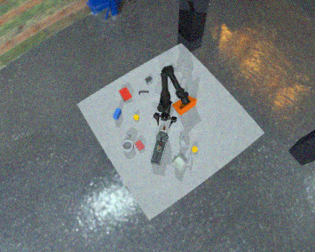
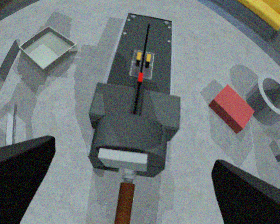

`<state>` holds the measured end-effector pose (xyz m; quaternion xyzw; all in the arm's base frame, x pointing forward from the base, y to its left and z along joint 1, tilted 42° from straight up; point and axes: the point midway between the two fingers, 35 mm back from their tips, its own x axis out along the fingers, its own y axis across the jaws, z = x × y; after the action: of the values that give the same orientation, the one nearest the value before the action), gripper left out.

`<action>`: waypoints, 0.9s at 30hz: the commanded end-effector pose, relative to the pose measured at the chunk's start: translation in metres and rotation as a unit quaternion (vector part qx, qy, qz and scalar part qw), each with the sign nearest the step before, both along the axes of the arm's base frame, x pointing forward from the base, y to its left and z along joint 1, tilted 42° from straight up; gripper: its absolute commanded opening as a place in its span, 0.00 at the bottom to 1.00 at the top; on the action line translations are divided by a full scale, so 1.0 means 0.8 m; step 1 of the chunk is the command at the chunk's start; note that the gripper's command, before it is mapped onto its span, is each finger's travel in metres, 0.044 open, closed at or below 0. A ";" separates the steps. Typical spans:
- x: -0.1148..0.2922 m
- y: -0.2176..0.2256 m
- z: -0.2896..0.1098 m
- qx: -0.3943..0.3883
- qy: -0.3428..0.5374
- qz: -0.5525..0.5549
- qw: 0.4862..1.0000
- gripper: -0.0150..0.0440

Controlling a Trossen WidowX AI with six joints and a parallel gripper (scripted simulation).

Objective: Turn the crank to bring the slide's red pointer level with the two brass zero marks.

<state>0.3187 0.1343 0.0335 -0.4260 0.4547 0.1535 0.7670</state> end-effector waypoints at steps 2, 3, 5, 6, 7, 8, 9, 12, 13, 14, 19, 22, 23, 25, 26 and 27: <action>-0.002 0.014 0.022 0.001 -0.004 -0.005 1.000 1.00; 0.000 0.015 0.021 0.001 -0.004 -0.009 1.000 1.00; 0.008 0.021 0.019 0.002 -0.006 -0.024 1.000 1.00; 0.012 0.024 0.018 0.002 -0.007 -0.032 0.999 1.00; 0.016 0.027 0.016 0.003 -0.008 -0.040 0.999 1.00; 0.021 0.031 0.015 0.003 -0.010 -0.048 0.999 1.00; 0.025 0.034 0.013 0.004 -0.011 -0.057 0.998 1.00; 0.037 0.044 0.007 0.005 -0.016 -0.080 0.997 1.00; 0.041 0.047 0.005 0.005 -0.018 -0.088 0.996 1.00; 0.045 0.050 0.003 0.006 -0.020 -0.096 0.995 1.00; 0.064 0.067 -0.011 0.007 -0.031 -0.135 0.990 1.00; 0.074 0.076 -0.020 0.008 -0.039 -0.157 0.987 1.00; 0.078 0.080 -0.024 0.009 -0.042 -0.164 0.985 1.00; 0.084 0.086 -0.031 0.010 -0.048 -0.179 0.983 1.00; 0.087 0.089 -0.035 0.010 -0.051 -0.186 0.981 1.00; 0.090 0.092 -0.038 0.010 -0.055 -0.193 0.980 1.00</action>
<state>0.3843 0.2022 0.0146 -0.3394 0.4813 0.0067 0.8081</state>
